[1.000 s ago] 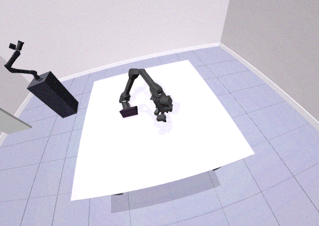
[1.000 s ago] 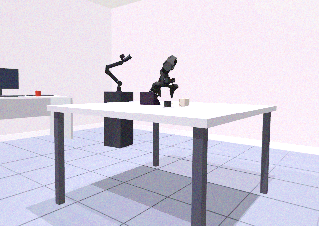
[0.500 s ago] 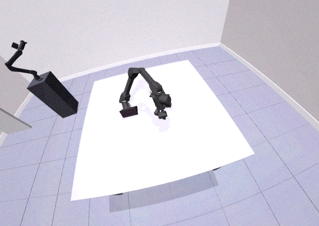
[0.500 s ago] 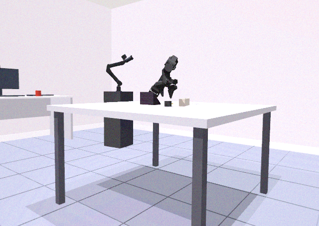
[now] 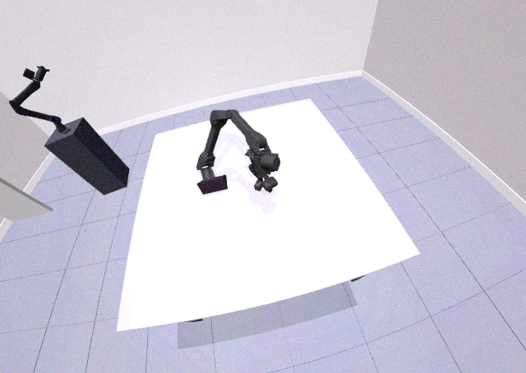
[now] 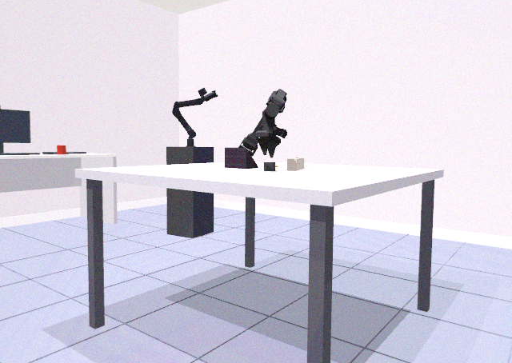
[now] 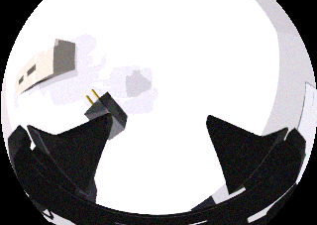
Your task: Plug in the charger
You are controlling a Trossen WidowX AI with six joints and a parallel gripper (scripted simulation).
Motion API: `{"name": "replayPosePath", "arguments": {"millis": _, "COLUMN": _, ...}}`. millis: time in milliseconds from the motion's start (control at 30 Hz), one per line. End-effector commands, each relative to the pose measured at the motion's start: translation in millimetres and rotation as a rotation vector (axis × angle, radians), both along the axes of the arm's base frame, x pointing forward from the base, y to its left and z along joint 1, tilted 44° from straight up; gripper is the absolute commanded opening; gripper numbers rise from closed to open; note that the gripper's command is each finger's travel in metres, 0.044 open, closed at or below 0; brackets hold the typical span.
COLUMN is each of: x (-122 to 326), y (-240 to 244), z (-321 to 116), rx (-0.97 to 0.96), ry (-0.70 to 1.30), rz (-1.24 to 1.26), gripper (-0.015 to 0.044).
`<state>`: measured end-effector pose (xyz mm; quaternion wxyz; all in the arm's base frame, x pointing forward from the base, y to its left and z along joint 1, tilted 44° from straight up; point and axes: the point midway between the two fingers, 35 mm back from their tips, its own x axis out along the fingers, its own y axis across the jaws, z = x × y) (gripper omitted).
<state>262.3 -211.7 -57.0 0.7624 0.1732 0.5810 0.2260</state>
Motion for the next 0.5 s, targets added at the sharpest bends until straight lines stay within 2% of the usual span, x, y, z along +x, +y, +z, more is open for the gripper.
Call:
{"name": "replayPosePath", "arguments": {"millis": 0, "x": -5.1, "y": 8.4, "z": 6.4, "rx": -0.007, "ry": -0.038, "rz": 0.104, "gripper": 0.044}}
{"name": "replayPosePath", "arguments": {"millis": 467, "x": -15.8, "y": 28.4, "z": 24.3, "rx": -0.015, "ry": -0.18, "rz": 0.406, "gripper": 0.044}}
